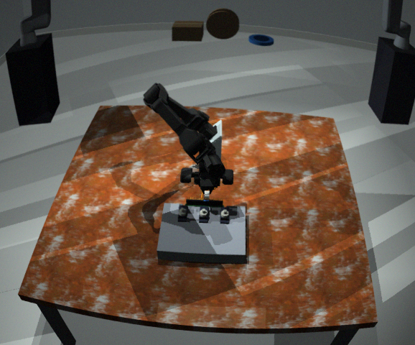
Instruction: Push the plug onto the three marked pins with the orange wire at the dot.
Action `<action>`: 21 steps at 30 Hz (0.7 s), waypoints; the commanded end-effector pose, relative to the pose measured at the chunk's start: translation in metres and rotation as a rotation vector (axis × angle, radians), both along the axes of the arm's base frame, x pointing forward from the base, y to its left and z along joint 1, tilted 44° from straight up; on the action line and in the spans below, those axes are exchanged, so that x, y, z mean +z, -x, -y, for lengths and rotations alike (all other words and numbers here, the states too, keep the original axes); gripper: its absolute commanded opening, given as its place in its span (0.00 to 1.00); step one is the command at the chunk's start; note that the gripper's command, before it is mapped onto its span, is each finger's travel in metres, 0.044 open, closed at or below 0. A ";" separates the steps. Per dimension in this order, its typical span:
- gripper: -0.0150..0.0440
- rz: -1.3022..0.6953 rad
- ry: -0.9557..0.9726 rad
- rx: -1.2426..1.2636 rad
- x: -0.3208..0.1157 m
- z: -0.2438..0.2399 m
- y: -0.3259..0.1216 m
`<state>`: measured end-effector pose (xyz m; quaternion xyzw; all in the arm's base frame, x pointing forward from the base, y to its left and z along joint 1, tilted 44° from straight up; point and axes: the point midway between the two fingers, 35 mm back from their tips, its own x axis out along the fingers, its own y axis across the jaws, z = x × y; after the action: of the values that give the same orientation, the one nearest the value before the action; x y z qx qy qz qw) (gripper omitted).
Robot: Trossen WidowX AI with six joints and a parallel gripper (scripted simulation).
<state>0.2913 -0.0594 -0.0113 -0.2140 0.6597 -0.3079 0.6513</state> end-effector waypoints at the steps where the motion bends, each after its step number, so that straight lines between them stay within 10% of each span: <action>1: 0.25 0.002 0.003 0.005 0.001 0.001 -0.005; 21: 0.25 0.002 0.003 0.005 0.002 0.002 -0.018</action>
<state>0.3035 -0.0605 -0.0107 -0.2147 0.6608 -0.3075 0.6502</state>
